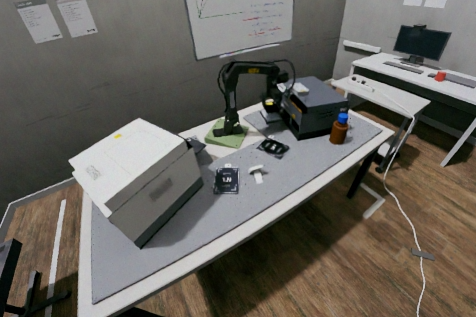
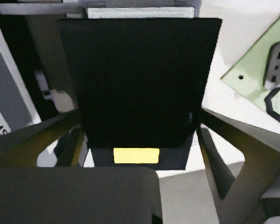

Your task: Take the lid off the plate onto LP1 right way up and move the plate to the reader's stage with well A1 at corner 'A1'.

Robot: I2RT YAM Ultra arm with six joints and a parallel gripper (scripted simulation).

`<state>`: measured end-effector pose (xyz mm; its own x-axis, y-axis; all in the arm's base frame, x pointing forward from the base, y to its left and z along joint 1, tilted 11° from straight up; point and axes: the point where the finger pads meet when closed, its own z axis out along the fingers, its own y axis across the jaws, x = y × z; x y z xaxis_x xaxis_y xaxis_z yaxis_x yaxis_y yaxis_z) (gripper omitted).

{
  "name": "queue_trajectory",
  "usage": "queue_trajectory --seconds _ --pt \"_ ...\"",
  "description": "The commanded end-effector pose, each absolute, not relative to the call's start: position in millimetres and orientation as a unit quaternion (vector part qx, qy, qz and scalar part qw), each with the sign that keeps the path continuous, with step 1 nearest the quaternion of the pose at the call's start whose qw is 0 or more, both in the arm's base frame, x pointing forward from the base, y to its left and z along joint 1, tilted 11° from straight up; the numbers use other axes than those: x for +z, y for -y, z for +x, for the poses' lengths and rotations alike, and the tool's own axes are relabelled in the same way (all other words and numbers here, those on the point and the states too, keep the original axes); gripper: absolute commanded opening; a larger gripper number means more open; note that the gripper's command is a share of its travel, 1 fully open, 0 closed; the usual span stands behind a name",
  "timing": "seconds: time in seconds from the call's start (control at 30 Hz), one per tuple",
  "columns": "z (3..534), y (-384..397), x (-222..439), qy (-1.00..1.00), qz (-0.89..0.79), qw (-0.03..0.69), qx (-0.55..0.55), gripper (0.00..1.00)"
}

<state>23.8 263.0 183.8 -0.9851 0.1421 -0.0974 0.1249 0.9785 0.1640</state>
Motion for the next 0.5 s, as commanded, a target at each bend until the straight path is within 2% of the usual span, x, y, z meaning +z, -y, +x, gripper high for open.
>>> queue_trajectory --seconds 0.0,0.47 --pt "23.4 -261.1 205.0 -0.991 0.069 0.061 0.102 0.85" --pt "21.3 -260.2 214.4 -0.992 0.068 0.062 0.081 0.85"
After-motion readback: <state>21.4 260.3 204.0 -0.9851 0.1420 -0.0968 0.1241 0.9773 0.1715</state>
